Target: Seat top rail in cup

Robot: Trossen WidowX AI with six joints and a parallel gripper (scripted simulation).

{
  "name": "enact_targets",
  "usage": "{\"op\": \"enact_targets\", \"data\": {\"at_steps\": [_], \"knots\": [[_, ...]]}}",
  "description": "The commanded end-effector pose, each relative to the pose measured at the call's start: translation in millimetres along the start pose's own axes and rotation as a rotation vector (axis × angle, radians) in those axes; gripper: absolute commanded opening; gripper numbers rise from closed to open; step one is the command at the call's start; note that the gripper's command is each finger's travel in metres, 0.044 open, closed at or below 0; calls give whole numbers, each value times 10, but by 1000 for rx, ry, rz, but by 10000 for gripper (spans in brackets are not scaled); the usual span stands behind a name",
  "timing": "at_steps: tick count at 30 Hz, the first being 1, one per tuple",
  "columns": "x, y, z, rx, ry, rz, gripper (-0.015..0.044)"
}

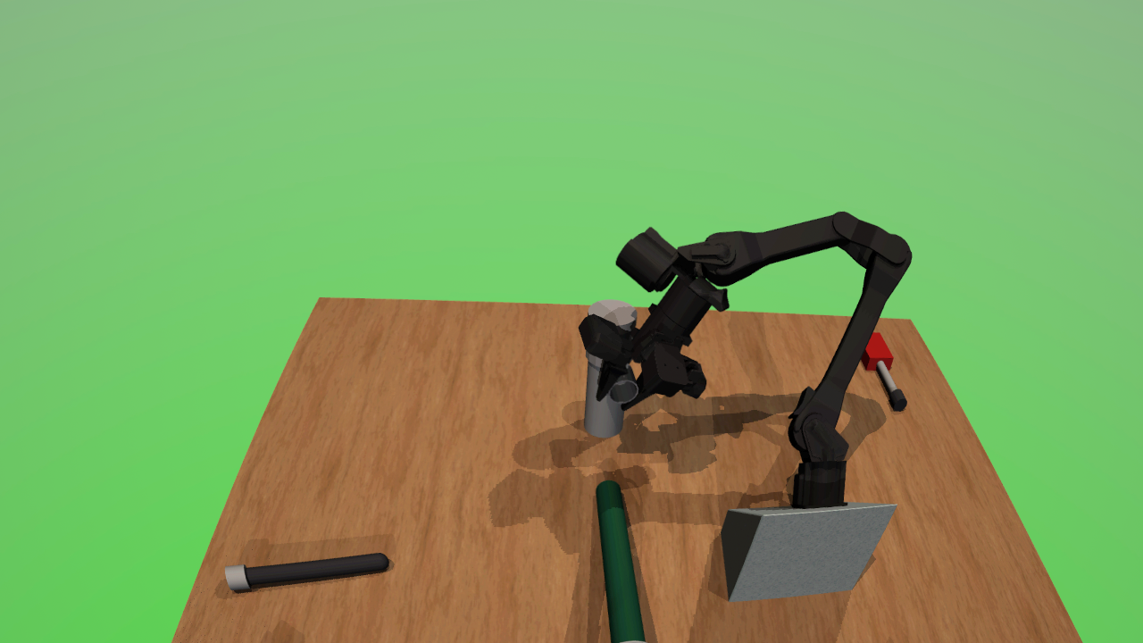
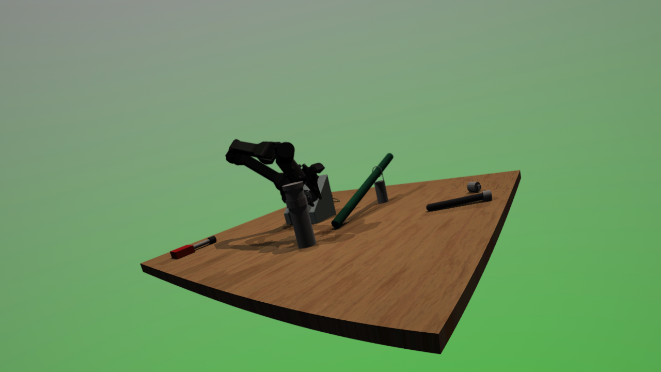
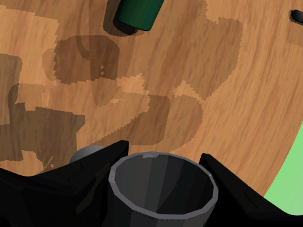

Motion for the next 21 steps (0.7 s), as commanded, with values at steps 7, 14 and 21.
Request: {"op": "enact_targets", "data": {"at_steps": [7,14,21], "knots": [[-77,-17,-47,42,-8,-76,0],[-142,-24,-84,79,-15,-142,0],[-159,-25,-94,89,-17,-160,0]]}}
Point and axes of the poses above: the point midway between the two fingers, 35 mm back from their tips, its own z axis back along the fingers, its own x axis across the jaws, y = z × x, the point moved 7 cm from there along z, back along the fingers, and after that the axes turned 10 degrees about z, right-handed, at the moved point
